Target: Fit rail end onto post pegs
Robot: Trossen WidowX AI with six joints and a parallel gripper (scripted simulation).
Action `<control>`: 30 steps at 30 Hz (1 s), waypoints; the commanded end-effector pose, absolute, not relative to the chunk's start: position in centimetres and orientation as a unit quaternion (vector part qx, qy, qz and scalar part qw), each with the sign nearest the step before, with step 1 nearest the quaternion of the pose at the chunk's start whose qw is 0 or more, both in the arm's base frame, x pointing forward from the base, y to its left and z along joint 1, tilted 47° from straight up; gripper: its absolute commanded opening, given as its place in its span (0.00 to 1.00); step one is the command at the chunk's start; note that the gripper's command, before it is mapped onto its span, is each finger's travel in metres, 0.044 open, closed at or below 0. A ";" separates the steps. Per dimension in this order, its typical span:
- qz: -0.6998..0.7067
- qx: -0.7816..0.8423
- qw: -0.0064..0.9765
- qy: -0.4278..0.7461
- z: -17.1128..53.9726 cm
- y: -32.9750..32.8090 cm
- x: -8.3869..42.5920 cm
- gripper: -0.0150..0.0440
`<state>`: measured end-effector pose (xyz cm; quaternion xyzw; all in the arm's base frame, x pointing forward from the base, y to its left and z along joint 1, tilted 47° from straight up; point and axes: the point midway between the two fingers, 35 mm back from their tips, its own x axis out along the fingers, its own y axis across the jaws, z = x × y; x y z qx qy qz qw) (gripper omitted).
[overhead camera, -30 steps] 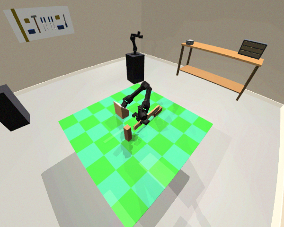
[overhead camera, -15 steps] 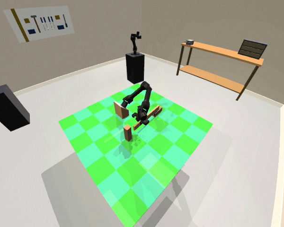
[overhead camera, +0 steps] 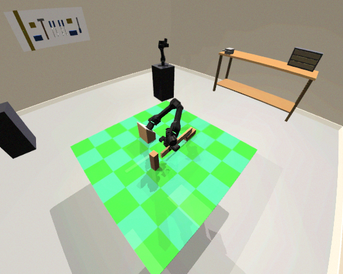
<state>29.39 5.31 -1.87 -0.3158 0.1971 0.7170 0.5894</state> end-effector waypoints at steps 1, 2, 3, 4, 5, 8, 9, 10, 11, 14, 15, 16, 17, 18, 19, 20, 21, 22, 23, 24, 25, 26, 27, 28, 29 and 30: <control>0.714 -0.318 0.591 0.197 -1.9 5.0 29.5 0.25; 0.714 -0.318 0.591 0.197 -1.9 4.9 29.6 0.25; 0.714 -0.318 0.591 0.197 -1.9 4.9 29.6 0.25; 0.714 -0.318 0.591 0.197 -2.0 4.9 29.6 0.25; 0.714 -0.318 0.591 0.197 -2.0 4.9 29.6 0.25; 0.714 -0.318 0.591 0.197 -2.0 4.8 29.6 0.25; 0.714 -0.318 0.591 0.197 -2.0 4.8 29.6 0.25; 0.714 -0.318 0.591 0.197 -2.1 4.7 29.6 0.25; 0.714 -0.318 0.591 0.197 -2.1 4.7 29.6 0.25; 0.714 -0.318 0.591 0.197 -2.2 4.7 29.6 0.25; 0.714 -0.318 0.591 0.197 -2.2 4.7 29.6 0.25; 0.714 -0.318 0.591 0.197 -2.2 4.6 29.7 0.25; 0.714 -0.318 0.591 0.197 -2.2 4.6 29.7 0.25; 0.714 -0.318 0.591 0.197 -2.3 4.6 29.7 0.25; 0.714 -0.318 0.591 0.197 -2.3 4.6 29.7 0.25; 0.714 -0.318 0.591 0.197 -2.3 4.6 29.7 0.25; 0.714 -0.318 0.591 0.197 -2.3 4.6 29.7 0.25; 0.714 -0.318 0.591 0.197 -2.4 4.6 29.7 0.25; 0.714 -0.318 0.591 0.197 -2.4 4.5 29.7 0.25; 0.714 -0.318 0.591 0.197 -2.4 4.5 29.7 0.25; 0.714 -0.318 0.591 0.197 -2.4 4.5 29.7 0.25; 0.714 -0.318 0.591 0.197 -2.4 4.5 29.7 0.25; 0.714 -0.318 0.591 0.197 -2.5 4.5 29.7 0.25; 0.714 -0.318 0.591 0.197 -2.5 4.5 29.7 0.25; 0.714 -0.318 0.591 0.197 -2.5 4.4 29.7 0.25; 0.714 -0.319 0.591 0.197 -2.5 4.4 29.7 0.25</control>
